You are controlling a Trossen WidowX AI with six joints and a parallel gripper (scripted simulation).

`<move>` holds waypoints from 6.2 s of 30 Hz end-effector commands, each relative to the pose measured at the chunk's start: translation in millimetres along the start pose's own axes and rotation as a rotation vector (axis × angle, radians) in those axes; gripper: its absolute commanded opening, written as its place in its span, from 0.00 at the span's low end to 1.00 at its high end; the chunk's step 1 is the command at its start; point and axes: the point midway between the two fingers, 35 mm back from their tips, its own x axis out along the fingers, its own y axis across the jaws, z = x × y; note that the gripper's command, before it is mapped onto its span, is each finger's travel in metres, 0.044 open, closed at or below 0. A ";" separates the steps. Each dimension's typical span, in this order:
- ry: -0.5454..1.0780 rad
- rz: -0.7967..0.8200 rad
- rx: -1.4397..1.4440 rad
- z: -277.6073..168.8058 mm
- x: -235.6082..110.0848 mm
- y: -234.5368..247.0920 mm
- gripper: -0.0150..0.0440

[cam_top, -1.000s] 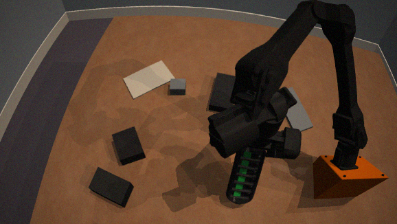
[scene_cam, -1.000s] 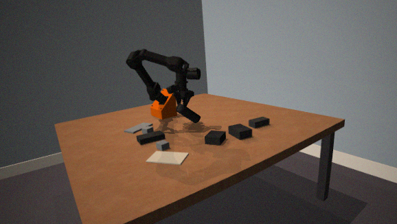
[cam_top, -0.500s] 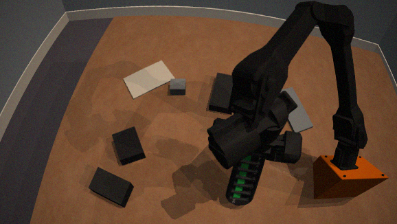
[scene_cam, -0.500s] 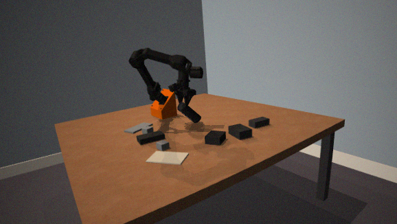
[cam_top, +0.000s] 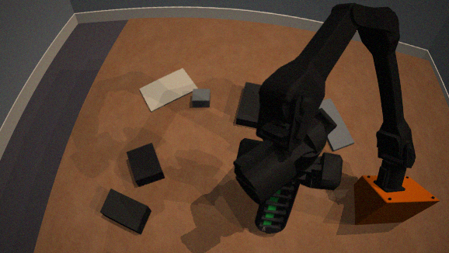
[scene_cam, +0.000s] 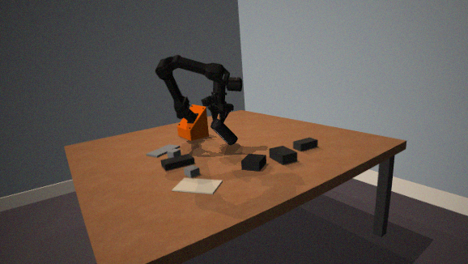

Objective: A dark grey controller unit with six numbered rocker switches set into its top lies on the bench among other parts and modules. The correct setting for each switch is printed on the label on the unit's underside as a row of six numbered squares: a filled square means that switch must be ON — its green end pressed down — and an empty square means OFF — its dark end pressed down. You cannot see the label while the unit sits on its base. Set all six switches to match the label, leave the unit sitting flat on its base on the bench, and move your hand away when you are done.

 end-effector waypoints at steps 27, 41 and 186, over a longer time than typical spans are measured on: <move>-0.052 0.005 0.006 -26.1 -12.2 1.2 0.82; -0.082 0.005 0.007 -37.7 -16.1 1.2 0.83; 0.147 0.007 0.008 -147.7 -20.0 2.1 0.83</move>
